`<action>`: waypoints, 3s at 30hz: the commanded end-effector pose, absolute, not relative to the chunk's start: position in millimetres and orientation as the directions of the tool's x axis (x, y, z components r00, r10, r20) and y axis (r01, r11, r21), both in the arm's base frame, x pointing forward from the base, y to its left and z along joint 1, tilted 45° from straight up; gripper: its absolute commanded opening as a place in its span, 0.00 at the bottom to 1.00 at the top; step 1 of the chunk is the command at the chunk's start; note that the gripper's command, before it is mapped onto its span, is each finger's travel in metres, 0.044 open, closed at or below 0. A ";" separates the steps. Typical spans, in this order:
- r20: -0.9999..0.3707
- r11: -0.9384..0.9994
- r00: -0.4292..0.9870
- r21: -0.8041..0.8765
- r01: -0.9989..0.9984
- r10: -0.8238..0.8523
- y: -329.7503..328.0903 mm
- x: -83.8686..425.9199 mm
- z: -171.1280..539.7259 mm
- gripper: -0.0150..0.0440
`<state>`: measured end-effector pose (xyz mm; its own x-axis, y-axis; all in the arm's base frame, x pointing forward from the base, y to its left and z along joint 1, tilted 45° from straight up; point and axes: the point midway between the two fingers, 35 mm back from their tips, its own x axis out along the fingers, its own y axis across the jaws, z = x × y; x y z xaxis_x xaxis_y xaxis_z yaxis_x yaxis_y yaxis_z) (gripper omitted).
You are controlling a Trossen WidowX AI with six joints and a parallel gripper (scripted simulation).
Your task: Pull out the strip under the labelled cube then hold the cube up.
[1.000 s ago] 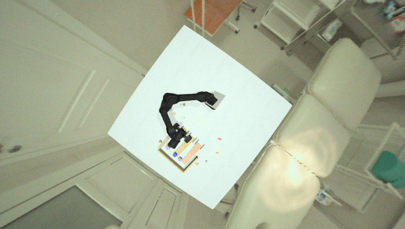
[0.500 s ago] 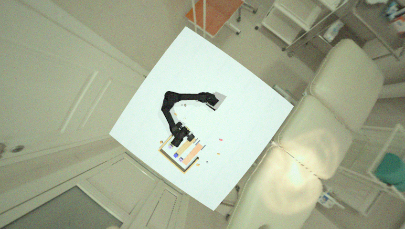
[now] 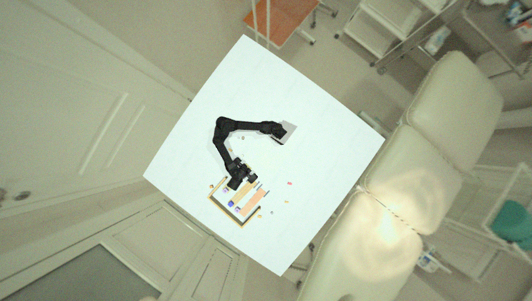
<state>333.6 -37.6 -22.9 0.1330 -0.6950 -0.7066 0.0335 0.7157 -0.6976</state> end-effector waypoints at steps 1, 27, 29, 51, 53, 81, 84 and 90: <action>-0.706 0.713 0.117 -0.700 0.031 -0.698 -41.7 321.2 -26.4 0.25; -0.706 0.713 0.115 -0.700 0.030 -0.698 -44.9 283.1 -30.0 0.25; -0.706 0.713 0.115 -0.700 0.030 -0.698 -45.1 280.2 -30.2 0.25; -0.707 0.713 0.114 -0.700 0.029 -0.698 -47.8 247.2 -33.2 0.25; -0.707 0.713 0.114 -0.700 0.028 -0.698 -48.1 244.2 -33.4 0.25; -0.707 0.713 0.112 -0.701 0.027 -0.698 -51.4 204.2 -36.9 0.25; -0.707 0.713 0.112 -0.701 0.027 -0.698 -51.4 203.3 -36.9 0.25; -0.707 0.713 0.112 -0.701 0.027 -0.698 -51.4 203.3 -36.9 0.25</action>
<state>211.3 -47.9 -34.7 0.1338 -0.6967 -0.7048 0.0303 0.7137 -0.6998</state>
